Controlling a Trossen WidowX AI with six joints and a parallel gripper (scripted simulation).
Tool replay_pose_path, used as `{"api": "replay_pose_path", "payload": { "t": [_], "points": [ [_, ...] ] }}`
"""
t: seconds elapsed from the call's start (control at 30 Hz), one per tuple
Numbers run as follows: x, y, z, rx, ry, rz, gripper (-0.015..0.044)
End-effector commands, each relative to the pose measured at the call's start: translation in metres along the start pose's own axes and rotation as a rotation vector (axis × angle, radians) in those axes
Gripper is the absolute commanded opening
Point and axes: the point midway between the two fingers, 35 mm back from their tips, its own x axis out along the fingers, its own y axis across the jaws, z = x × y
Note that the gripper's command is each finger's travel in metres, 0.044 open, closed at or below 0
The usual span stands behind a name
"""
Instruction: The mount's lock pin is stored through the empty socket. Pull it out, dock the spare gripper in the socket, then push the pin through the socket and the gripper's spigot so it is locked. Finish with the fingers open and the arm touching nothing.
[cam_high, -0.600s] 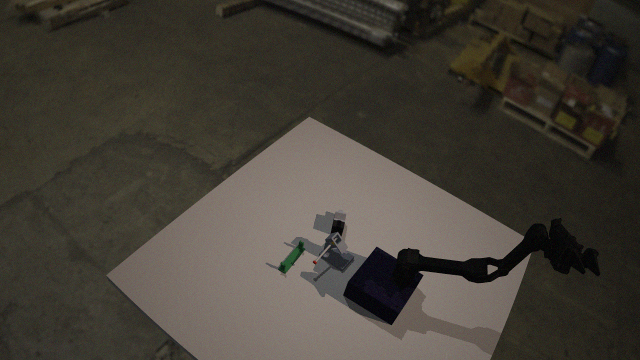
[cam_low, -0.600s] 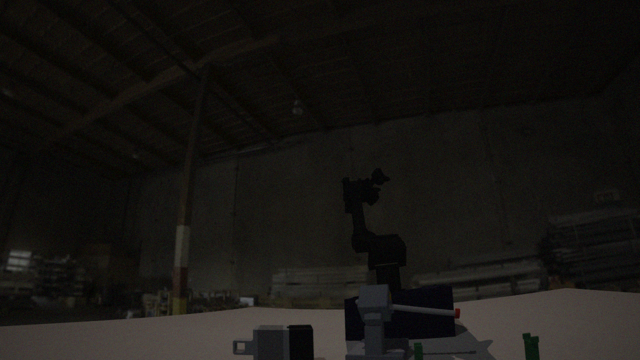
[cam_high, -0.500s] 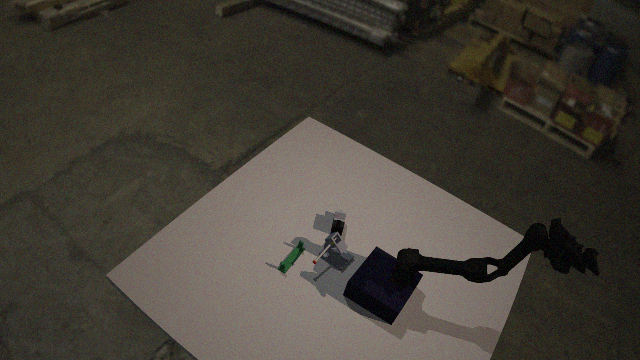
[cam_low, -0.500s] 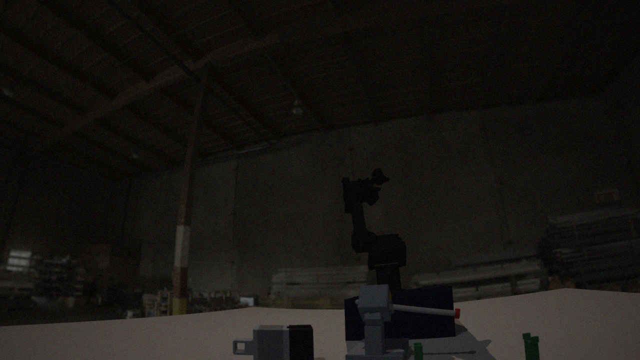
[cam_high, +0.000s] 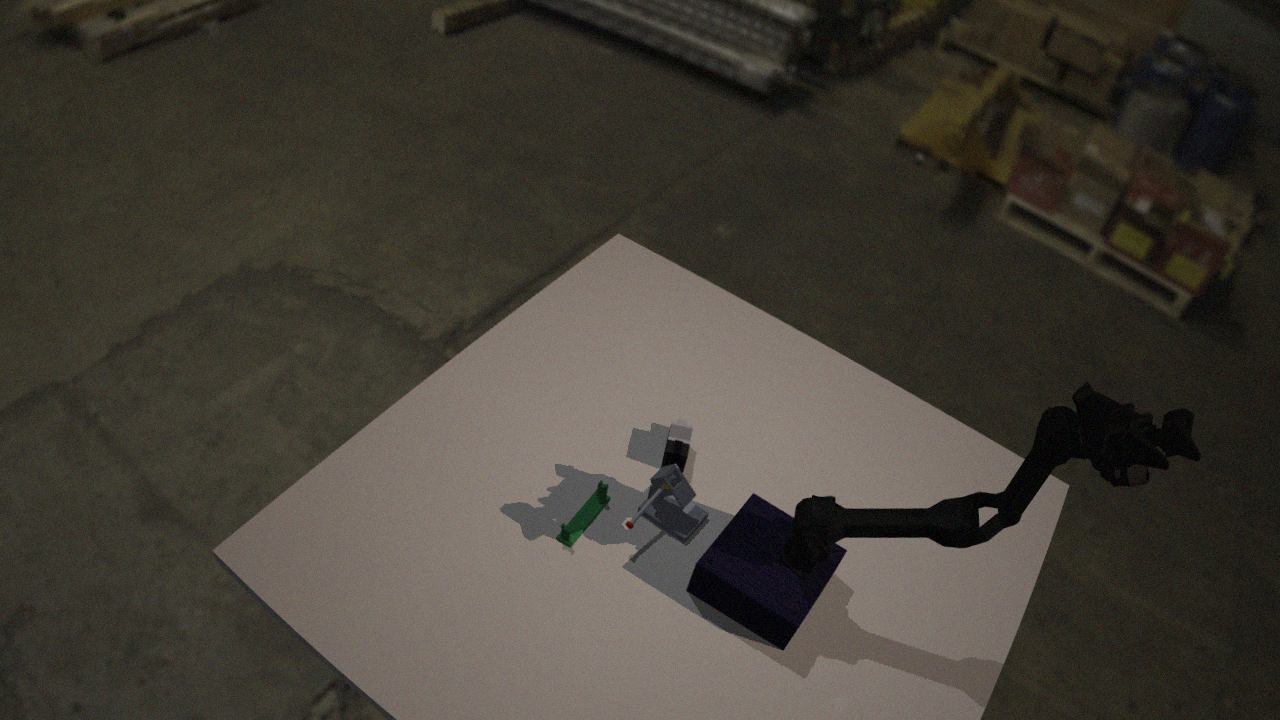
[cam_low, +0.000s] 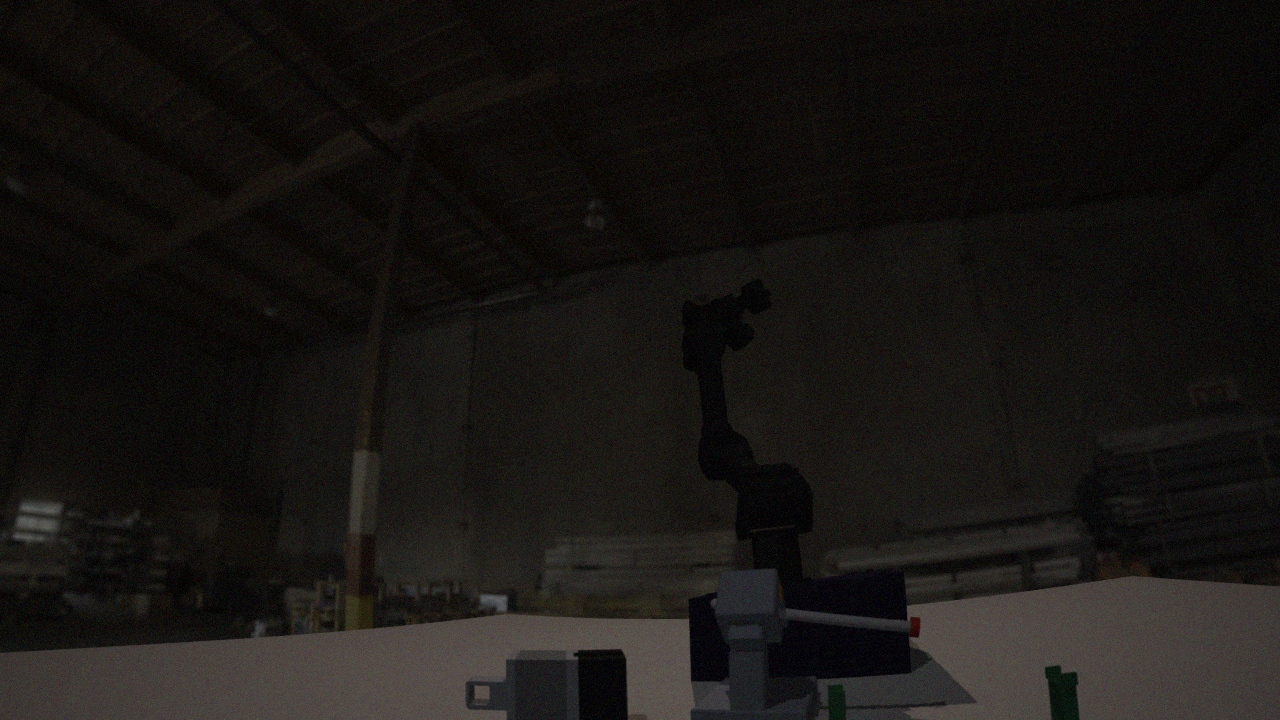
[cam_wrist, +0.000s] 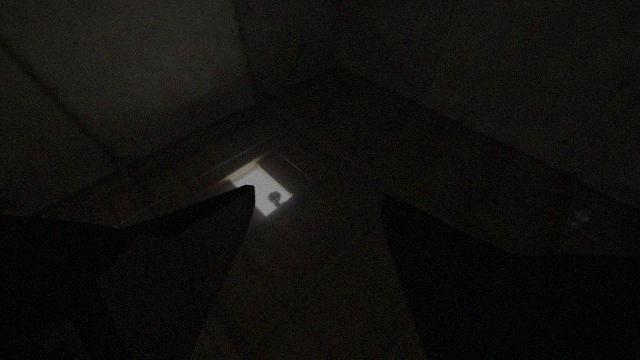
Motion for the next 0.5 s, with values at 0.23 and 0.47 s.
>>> {"api": "replay_pose_path", "payload": {
  "t": [0.23, 0.47],
  "points": [
    [-0.02, 0.113, -0.13, 0.327, 0.309, 0.088, 0.03],
    [-0.046, 0.19, -0.186, 0.495, 0.493, 0.168, 0.03]
  ]
}}
